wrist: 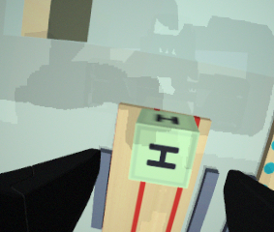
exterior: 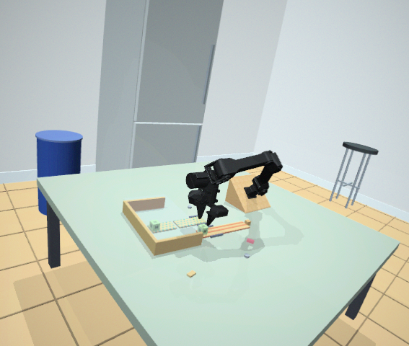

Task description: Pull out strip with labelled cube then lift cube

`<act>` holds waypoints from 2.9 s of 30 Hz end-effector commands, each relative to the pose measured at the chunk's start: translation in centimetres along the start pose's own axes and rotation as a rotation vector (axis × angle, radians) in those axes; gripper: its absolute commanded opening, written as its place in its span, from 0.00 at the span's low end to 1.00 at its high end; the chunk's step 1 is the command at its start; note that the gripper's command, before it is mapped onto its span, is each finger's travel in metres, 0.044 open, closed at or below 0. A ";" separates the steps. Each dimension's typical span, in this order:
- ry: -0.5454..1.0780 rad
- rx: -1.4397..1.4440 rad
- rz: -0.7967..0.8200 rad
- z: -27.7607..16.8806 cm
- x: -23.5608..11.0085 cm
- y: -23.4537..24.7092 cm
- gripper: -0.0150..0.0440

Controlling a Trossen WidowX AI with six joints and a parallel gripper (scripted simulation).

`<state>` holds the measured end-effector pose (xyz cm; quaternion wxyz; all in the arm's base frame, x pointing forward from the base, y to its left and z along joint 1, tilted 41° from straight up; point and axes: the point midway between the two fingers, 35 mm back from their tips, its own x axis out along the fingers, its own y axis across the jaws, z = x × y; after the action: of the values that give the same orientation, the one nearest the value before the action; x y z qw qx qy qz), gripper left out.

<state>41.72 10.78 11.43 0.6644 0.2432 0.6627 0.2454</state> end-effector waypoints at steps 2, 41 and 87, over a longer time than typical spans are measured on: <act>0.009 0.007 0.003 -0.2 1.1 0.0 0.68; 0.005 0.000 0.003 -0.1 4.1 0.1 0.38; 0.016 0.012 0.000 -13.0 -0.2 -5.0 0.25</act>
<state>29.97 7.06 8.74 0.6585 0.2465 0.6682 0.2432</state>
